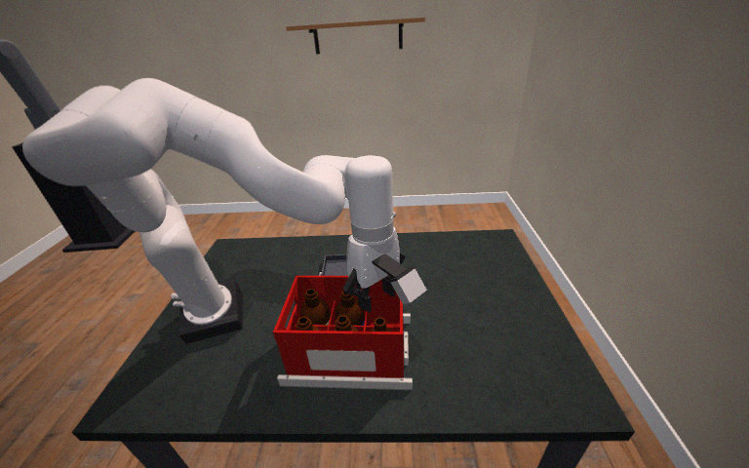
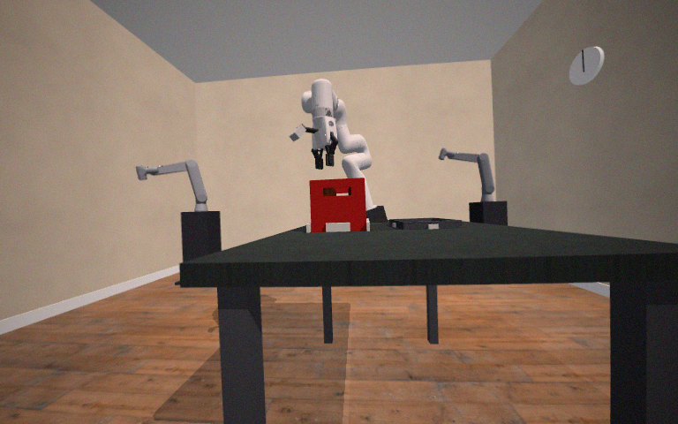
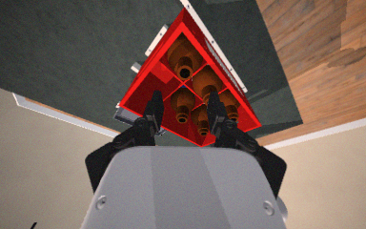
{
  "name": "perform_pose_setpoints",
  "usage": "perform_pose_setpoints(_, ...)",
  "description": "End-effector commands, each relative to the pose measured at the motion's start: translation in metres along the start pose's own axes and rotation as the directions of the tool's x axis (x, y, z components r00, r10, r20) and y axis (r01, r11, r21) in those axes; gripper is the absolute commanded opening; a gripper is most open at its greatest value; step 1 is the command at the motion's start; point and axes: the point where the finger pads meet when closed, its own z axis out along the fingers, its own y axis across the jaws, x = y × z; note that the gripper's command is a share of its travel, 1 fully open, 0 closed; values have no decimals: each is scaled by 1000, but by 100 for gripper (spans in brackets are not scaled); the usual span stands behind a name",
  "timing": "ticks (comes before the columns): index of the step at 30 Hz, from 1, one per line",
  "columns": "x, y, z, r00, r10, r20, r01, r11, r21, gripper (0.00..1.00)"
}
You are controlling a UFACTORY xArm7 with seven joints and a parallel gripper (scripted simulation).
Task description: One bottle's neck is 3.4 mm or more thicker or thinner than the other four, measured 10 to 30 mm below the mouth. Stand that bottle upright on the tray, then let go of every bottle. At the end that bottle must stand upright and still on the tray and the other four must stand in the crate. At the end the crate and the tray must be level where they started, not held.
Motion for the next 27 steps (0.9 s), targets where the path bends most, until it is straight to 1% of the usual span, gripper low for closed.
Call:
perform_pose_setpoints(1, 1, -1, -1, 1000, 0, -3, 0, 1000, 3, 65)
perform_pose_setpoints(13, 1, -1, 7, 1000, 0, -2, 0, 1000, 3, 65)
perform_pose_setpoints(27, 1, -1, 25, 1000, 0, -2, 0, 1000, 3, 65)
